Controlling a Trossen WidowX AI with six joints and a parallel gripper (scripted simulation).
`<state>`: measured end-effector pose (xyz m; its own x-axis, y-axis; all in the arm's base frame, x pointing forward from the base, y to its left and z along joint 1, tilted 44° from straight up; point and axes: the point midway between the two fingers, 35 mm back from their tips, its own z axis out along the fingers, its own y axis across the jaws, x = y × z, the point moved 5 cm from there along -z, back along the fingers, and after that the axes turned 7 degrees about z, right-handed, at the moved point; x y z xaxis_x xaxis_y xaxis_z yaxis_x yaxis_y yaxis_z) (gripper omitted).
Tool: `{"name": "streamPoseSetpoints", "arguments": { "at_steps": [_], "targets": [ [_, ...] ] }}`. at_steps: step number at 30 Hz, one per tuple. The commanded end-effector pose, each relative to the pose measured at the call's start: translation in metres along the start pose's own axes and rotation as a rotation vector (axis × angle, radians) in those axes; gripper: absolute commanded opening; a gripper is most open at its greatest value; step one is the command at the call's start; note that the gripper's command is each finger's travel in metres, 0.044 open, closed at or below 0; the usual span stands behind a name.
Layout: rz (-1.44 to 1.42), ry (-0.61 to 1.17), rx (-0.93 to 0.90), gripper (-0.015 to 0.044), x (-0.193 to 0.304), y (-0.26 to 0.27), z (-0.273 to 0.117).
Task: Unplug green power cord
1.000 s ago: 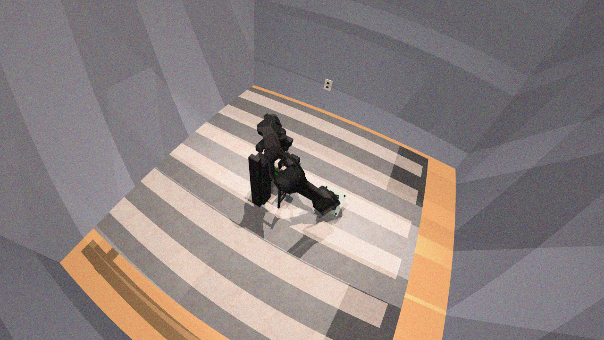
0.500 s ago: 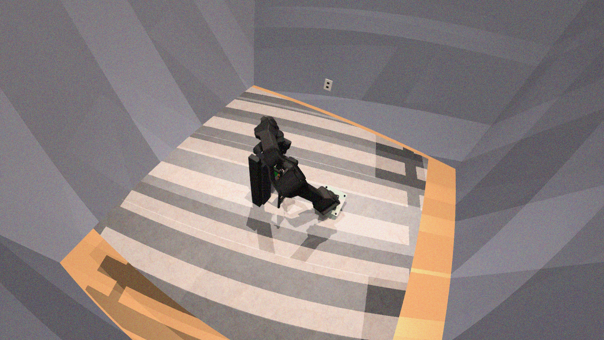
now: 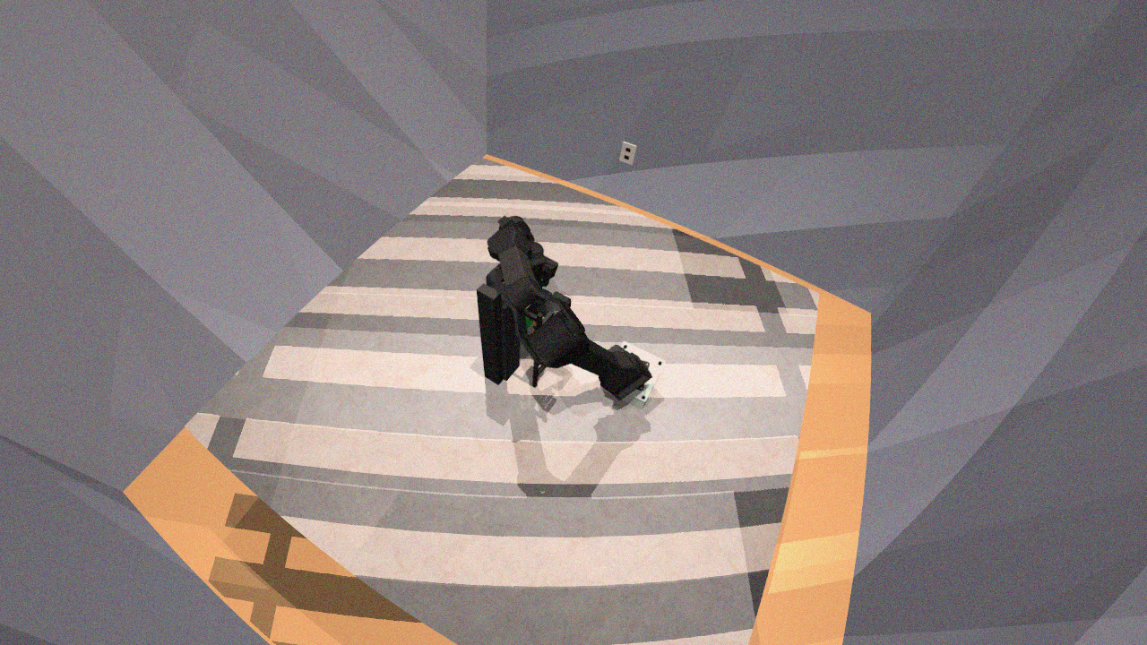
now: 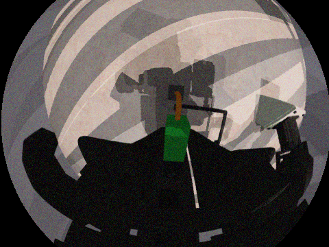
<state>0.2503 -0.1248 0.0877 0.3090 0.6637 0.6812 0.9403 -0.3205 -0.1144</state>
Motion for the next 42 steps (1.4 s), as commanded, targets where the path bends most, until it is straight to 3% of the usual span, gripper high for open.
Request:
{"name": "streamPoseSetpoints", "arguments": {
  "at_steps": [1,42],
  "targets": [
    [0.001,0.0,0.0,0.0015,0.0,0.0,-0.001],
    [0.004,-0.003,-0.005,0.0,-0.059,0.006,-0.006]
  ]
}}
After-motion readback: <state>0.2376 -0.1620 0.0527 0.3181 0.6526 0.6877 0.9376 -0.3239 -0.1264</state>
